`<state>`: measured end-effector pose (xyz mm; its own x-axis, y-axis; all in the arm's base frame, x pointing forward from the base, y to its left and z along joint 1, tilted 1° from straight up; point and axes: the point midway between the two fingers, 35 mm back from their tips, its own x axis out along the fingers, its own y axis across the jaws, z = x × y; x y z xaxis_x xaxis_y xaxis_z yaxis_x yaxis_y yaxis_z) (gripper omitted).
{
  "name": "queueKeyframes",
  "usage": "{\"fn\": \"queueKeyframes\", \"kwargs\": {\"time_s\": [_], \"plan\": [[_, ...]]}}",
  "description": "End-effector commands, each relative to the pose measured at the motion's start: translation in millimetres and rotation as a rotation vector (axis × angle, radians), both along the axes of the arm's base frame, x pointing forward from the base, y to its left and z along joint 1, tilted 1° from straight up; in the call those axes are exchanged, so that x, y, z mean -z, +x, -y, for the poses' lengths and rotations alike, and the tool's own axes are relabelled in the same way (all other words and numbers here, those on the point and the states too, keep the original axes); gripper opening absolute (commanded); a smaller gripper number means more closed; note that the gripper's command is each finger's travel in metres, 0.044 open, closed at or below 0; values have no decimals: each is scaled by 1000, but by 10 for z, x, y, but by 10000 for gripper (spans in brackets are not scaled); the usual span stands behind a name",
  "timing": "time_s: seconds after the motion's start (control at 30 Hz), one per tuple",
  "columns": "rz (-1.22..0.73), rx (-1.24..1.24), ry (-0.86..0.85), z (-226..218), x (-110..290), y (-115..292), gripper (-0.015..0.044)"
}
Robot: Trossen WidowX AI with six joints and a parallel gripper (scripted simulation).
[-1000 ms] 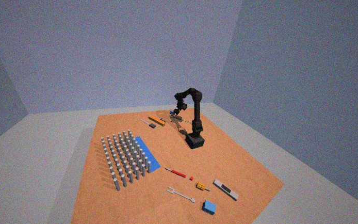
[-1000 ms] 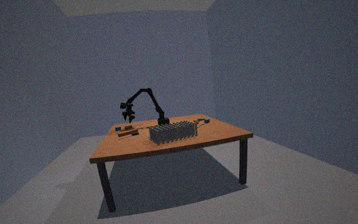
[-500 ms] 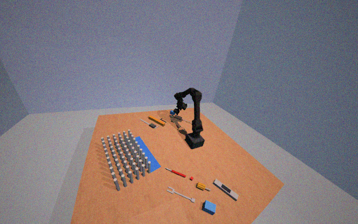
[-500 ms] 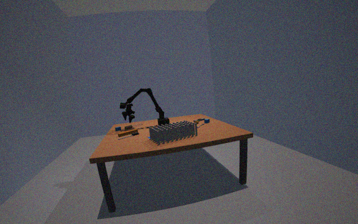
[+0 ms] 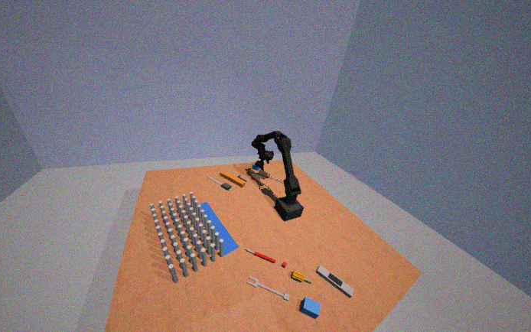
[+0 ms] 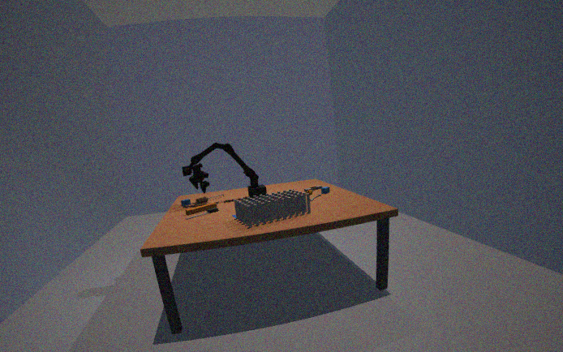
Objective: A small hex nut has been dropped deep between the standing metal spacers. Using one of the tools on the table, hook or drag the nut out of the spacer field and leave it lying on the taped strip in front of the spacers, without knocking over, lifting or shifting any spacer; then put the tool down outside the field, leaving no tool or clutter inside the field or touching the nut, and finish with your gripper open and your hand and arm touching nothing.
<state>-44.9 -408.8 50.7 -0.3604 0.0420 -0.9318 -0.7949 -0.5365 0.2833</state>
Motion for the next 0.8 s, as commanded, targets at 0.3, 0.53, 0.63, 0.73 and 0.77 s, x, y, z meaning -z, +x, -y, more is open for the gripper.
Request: {"fn": "queueKeyframes", "kwargs": {"time_s": [0.3,0.53,0.63,0.73,0.77], "plan": [[-12,6,13,9,16,-4,280],[-12,6,13,9,19,-4,280],[-12,6,13,14,57,-4,280],[-12,6,13,20,107,-4,280],[-12,6,13,22,123,-4,280]]}}
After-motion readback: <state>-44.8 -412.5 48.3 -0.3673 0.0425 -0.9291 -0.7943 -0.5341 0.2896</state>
